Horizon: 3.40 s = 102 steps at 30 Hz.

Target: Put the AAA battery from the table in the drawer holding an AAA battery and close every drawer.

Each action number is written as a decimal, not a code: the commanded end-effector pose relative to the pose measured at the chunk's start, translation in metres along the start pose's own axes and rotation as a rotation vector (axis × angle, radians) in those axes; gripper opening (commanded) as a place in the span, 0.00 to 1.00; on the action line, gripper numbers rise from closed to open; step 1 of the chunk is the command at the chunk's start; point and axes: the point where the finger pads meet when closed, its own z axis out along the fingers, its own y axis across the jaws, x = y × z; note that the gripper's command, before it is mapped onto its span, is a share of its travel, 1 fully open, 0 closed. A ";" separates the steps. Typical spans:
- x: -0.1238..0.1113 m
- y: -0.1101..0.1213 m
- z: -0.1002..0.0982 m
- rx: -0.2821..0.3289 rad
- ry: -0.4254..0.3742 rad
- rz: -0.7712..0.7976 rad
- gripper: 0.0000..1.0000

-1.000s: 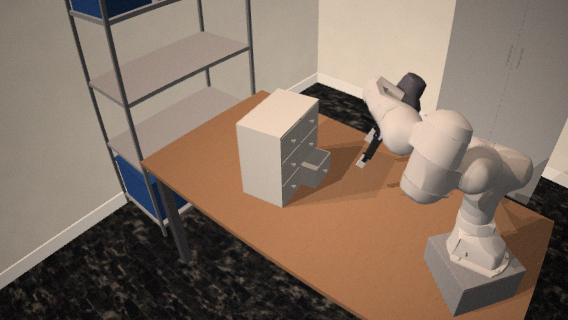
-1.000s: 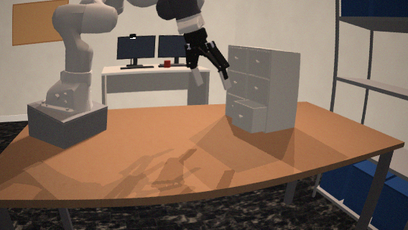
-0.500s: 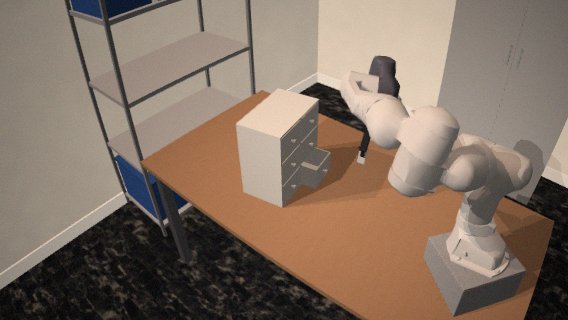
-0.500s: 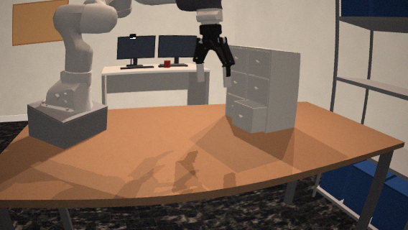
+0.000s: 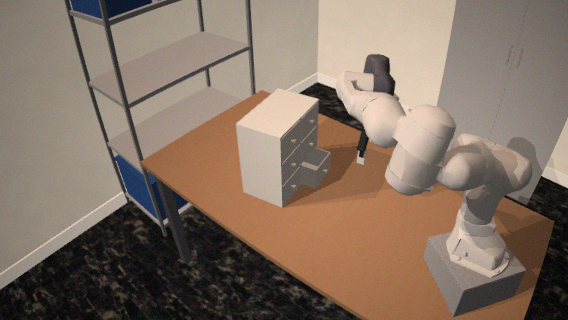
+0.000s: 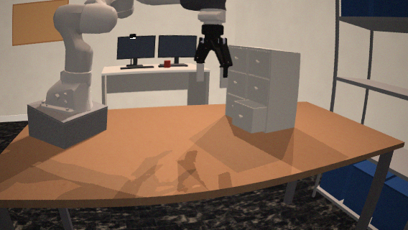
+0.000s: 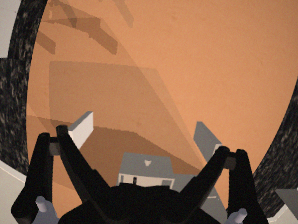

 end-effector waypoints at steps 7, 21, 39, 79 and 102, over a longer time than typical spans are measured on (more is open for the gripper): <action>0.001 0.002 0.001 -0.004 0.009 0.032 1.00; 0.001 0.002 0.001 -0.004 0.009 0.032 1.00; 0.021 0.007 -0.014 -0.003 0.005 0.028 1.00; -0.014 0.087 -0.137 -0.167 -0.508 -0.274 1.00; -0.082 0.098 -0.228 -0.260 -1.116 -0.377 1.00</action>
